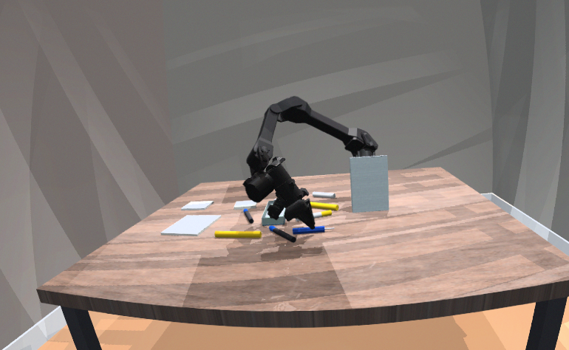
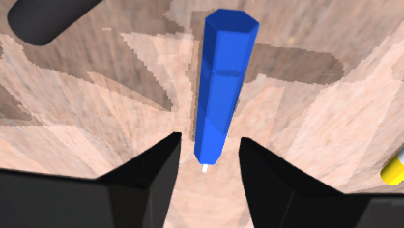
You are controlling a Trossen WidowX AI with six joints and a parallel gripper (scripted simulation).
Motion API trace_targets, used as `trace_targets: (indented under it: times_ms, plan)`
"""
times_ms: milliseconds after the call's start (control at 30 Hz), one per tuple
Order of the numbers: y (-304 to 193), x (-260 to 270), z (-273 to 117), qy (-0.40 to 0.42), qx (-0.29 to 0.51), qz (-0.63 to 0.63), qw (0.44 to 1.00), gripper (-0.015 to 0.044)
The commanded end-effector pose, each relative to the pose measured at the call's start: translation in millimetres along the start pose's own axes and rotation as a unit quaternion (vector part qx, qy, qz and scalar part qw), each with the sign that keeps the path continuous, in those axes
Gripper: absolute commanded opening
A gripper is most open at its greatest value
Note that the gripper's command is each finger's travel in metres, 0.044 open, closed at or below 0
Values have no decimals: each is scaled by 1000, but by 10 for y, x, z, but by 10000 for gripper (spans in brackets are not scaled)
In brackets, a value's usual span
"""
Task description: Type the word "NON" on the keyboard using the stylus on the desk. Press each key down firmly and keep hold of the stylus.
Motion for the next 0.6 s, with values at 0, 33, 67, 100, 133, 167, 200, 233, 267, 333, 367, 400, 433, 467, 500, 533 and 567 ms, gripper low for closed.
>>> trace_targets:
  times_ms: [0, 33, 67, 100, 133, 167, 200, 233, 267, 333, 367, 400, 433, 467, 500, 533, 567]
  plan:
    - [12, -3, 47, -4, 1, -2, 1000, 150]
    - [16, -4, 54, -4, 1, -2, 1000, 150]
    - [17, -4, 57, -4, 1, -2, 1000, 150]
    - [17, -4, 57, -4, 1, -2, 1000, 150]
    - [19, -4, 59, -4, 1, -2, 1000, 150]
    - [21, -5, 62, -4, 1, -2, 1000, 150]
    - [23, -5, 67, -4, 1, -2, 1000, 150]
    - [27, -6, 74, -4, 1, -2, 1000, 150]
    - [31, -6, 81, -4, 1, -2, 1000, 150]
    - [32, -6, 83, -4, 1, -2, 1000, 150]
    - [34, -7, 85, -4, 1, -2, 1000, 150]
    - [36, -7, 88, -4, 1, -2, 1000, 150]
    - [38, -7, 93, -4, 1, -2, 1000, 150]
    - [42, -8, 100, -4, 1, -2, 1000, 150]
    - [46, -9, 107, -4, 1, -2, 1000, 150]
    - [47, -9, 109, -4, 1, -2, 1000, 150]
    - [47, -9, 109, -4, 1, -2, 1000, 150]
Point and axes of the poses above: the point midway between the two fingers, 35 mm back from their tips, its own z axis out along the fingers, its own x axis across the jaws, y = z × x, the point moved 6 cm from there along -z, back along the fingers, and after that the axes turned 7 degrees about -z, right-handed, at the moved point
